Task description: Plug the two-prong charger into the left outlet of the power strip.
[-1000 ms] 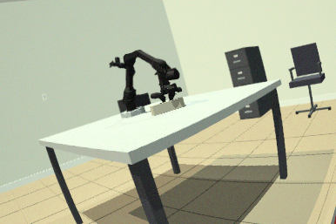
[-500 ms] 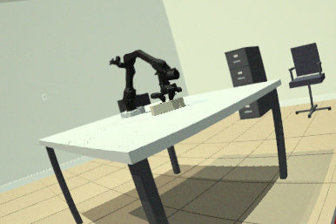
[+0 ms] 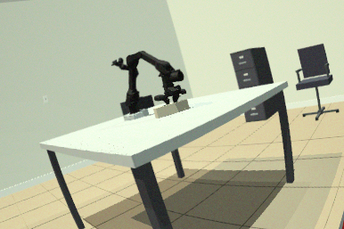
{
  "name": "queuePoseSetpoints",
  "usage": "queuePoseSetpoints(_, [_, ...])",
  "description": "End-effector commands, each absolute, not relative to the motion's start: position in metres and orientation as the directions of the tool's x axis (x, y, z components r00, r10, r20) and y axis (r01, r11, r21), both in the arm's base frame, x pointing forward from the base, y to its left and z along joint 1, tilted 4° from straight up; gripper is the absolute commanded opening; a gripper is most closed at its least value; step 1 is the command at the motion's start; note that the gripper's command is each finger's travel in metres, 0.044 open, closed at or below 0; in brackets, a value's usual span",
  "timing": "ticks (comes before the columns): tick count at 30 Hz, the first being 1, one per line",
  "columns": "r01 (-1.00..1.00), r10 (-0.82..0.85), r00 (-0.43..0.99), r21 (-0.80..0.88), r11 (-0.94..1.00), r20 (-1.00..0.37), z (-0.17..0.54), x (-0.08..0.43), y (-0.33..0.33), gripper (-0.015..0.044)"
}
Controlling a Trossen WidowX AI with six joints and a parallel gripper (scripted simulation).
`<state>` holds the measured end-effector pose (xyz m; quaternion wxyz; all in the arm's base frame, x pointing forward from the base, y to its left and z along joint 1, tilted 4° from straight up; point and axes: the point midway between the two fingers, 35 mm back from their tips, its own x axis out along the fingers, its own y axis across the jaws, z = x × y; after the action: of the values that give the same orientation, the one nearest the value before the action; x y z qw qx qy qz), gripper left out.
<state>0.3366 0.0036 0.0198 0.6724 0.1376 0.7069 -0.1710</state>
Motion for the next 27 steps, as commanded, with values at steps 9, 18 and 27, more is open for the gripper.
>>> queuePoseSetpoints(9, [0.429, -0.044, -0.032, -0.053, 0.902, -0.999, 0.0215, 0.3424, 0.0014, 0.0000])
queuePoseSetpoints(18, [0.429, -0.044, -0.032, -0.053, 0.902, -0.999, 0.0227, 0.3428, 0.0013, 0.0000])
queuePoseSetpoints(27, [0.429, -0.044, -0.032, -0.053, 0.902, -0.999, 0.0239, 0.3430, 0.0012, 0.0000])
